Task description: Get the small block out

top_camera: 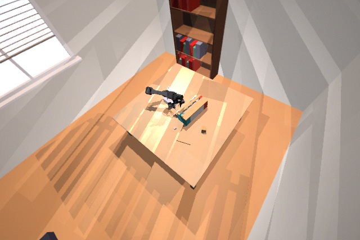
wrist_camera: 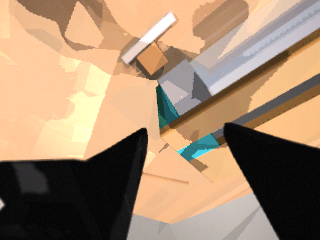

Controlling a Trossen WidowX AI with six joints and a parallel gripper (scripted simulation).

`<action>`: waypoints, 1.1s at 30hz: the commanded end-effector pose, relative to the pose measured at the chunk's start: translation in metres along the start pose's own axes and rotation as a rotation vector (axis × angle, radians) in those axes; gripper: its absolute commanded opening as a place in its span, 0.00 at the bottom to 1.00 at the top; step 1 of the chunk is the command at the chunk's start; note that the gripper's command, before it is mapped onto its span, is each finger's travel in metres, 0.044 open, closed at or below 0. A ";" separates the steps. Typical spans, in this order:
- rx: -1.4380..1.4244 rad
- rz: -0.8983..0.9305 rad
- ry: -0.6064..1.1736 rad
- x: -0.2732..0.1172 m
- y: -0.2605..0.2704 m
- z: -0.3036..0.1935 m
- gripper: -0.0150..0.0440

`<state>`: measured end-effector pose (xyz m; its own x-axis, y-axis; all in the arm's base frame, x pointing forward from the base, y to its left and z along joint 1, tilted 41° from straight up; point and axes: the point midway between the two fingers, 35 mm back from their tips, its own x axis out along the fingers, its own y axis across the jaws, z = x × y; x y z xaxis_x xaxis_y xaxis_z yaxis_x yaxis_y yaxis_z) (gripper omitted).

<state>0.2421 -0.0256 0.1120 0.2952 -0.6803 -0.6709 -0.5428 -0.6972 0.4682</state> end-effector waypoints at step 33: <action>0.811 -0.170 0.006 0.021 0.011 0.016 0.74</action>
<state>0.2300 -0.0369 0.1075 0.4408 -0.5878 -0.6784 -0.5793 -0.7636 0.2853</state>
